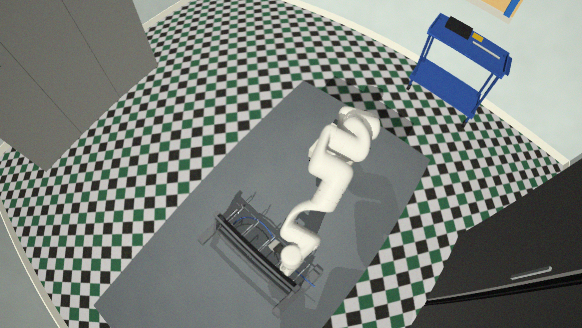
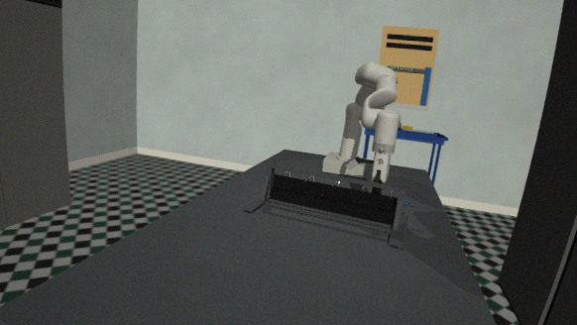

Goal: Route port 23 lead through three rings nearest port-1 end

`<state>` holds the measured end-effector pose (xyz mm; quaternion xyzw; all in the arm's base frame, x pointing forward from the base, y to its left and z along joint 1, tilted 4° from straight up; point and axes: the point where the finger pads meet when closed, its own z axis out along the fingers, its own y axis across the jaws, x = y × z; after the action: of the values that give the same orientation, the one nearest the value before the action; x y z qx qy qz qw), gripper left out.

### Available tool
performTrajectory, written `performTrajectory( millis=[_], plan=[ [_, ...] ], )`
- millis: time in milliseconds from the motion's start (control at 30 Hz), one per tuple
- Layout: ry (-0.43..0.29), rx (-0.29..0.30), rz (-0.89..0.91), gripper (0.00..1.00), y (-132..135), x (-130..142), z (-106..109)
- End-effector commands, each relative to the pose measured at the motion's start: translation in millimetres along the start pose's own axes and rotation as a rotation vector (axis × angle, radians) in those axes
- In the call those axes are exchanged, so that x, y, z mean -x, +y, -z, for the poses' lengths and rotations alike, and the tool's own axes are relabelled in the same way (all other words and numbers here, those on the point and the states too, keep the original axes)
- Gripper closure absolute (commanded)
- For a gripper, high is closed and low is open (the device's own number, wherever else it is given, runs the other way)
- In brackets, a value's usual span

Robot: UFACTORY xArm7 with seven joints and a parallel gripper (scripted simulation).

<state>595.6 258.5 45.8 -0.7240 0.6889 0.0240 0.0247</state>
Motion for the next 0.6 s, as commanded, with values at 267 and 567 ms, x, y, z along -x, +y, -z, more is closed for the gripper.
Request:
performTrajectory(
  millis=[267,567],
  plan=[
    [-0.002,-0.005,0.000,1.00,-1.9,0.4,2.8],
    [-0.002,-0.005,0.000,0.67,-1.9,0.4,2.8]
  ],
)
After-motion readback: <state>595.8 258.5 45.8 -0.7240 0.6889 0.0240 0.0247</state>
